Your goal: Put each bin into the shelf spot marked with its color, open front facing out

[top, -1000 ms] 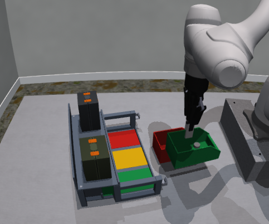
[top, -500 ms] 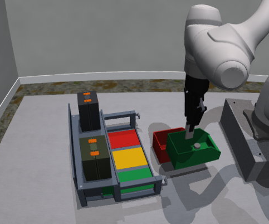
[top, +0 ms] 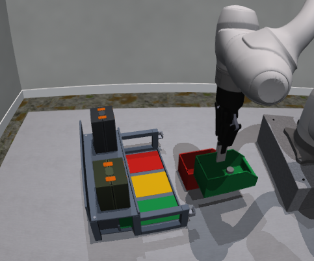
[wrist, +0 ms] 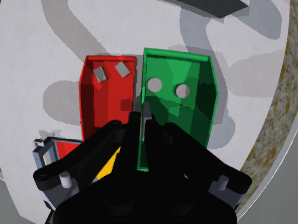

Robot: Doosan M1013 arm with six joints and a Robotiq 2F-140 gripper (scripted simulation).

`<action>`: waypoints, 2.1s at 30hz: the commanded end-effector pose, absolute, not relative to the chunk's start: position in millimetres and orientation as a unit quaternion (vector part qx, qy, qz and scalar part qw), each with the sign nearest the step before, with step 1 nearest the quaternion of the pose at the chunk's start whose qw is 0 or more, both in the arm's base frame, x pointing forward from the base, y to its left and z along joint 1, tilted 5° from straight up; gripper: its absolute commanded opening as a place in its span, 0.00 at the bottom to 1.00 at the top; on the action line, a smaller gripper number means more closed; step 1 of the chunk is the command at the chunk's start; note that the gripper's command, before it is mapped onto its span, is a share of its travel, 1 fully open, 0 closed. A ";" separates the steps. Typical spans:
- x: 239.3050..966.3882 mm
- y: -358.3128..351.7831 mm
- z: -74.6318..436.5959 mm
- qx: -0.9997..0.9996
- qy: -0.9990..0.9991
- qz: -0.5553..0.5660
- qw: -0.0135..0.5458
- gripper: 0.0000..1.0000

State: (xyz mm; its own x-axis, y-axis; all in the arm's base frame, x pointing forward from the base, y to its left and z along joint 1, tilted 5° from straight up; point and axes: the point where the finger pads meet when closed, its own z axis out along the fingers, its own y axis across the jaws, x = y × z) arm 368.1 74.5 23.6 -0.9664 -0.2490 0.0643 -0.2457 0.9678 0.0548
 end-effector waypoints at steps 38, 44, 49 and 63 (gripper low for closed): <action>402.2 86.7 -38.3 0.125 -0.991 -0.023 0.035 0.10; 402.2 86.7 -38.3 0.125 -0.991 -0.023 0.035 0.10; 402.2 86.7 -38.3 0.125 -0.991 -0.023 0.035 0.10; 403.2 87.0 -37.6 0.125 -0.991 -0.022 0.046 0.10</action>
State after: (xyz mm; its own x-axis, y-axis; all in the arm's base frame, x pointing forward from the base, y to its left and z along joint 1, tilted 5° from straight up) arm 402.9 86.9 -37.9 -0.9651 -0.2496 0.0796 -0.2458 0.9678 0.0551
